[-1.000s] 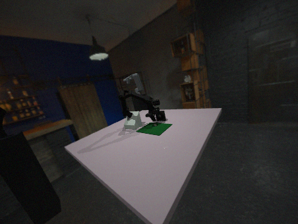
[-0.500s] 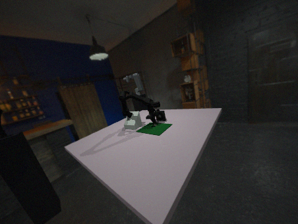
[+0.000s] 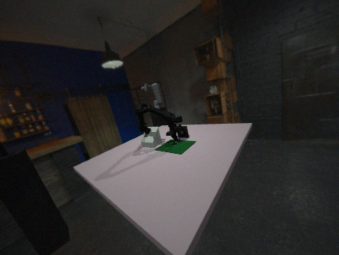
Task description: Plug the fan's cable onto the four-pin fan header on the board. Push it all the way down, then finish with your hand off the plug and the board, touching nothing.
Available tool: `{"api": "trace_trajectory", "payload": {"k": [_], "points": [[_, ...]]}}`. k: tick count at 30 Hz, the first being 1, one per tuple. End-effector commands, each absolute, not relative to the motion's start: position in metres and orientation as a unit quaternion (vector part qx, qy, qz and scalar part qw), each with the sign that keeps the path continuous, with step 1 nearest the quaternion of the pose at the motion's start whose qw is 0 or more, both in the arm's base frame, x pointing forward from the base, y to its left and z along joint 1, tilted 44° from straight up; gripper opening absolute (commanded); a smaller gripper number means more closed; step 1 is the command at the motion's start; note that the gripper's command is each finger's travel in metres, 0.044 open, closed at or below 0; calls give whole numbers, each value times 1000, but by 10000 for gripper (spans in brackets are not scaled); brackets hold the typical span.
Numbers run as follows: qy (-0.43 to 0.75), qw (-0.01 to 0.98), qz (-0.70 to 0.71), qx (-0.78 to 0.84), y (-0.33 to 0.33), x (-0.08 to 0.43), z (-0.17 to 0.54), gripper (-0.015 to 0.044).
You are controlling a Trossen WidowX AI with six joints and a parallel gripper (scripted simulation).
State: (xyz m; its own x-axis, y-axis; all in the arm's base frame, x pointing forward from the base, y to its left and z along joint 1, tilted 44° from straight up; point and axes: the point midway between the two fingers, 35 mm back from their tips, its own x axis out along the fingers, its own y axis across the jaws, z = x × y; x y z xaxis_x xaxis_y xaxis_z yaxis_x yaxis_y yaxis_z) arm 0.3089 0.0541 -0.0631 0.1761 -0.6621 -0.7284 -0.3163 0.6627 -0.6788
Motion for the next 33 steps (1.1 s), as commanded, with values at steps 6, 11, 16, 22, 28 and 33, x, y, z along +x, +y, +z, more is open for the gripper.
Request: {"api": "trace_trajectory", "payload": {"k": [6,11,16,22,28,33], "points": [[627,661,-131,-391,53,310,-63,0],[627,661,-131,-391,52,310,-64,0],[627,661,-131,-391,52,310,-65,0],[627,660,-131,-392,51,309,-66,0],[627,660,-131,-392,50,309,-67,0],[627,660,-131,-392,49,310,-68,0]]}}
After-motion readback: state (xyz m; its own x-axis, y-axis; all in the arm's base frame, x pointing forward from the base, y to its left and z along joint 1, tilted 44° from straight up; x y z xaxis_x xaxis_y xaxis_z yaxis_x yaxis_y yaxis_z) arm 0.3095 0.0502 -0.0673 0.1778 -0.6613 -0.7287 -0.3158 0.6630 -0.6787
